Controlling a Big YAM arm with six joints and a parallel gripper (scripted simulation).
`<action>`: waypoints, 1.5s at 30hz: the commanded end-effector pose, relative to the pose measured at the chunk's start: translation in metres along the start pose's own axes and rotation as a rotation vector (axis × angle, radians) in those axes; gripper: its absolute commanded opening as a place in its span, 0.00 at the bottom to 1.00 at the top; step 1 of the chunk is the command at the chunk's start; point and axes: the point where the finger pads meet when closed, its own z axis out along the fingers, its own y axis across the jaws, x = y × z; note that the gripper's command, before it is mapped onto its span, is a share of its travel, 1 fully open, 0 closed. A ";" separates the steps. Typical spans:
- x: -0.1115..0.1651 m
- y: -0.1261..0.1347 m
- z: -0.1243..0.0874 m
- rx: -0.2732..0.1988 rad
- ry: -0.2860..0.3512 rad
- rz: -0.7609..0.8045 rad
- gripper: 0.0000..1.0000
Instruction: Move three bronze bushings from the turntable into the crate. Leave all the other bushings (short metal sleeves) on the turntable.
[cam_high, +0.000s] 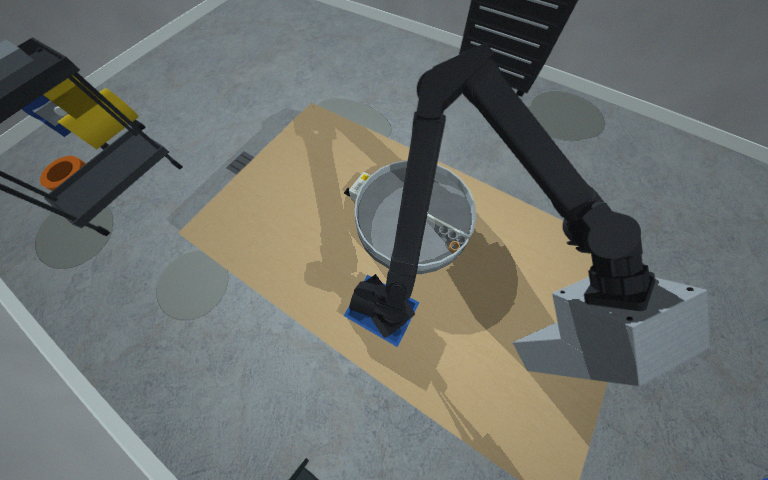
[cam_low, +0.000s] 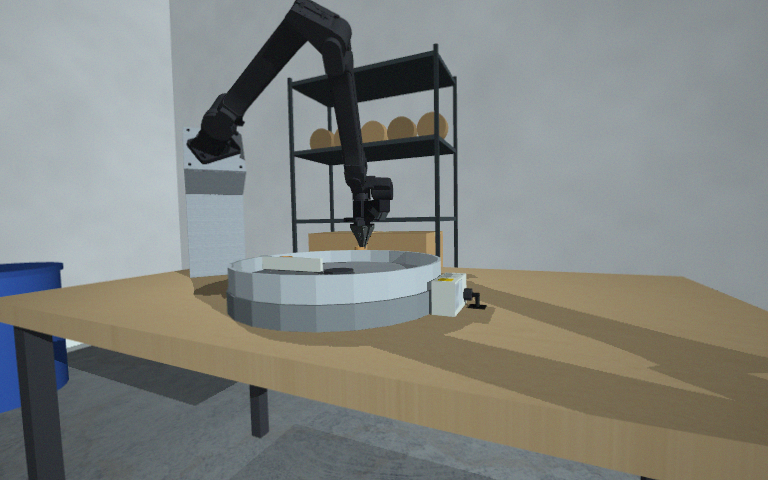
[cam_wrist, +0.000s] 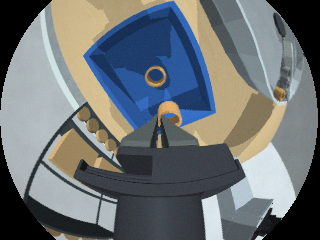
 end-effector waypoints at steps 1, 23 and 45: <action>-0.013 -0.001 -0.006 -0.009 -0.009 0.009 0.00; -0.020 0.002 -0.001 -0.016 -0.022 0.028 0.00; -0.008 -0.004 0.041 0.003 -0.003 0.008 0.00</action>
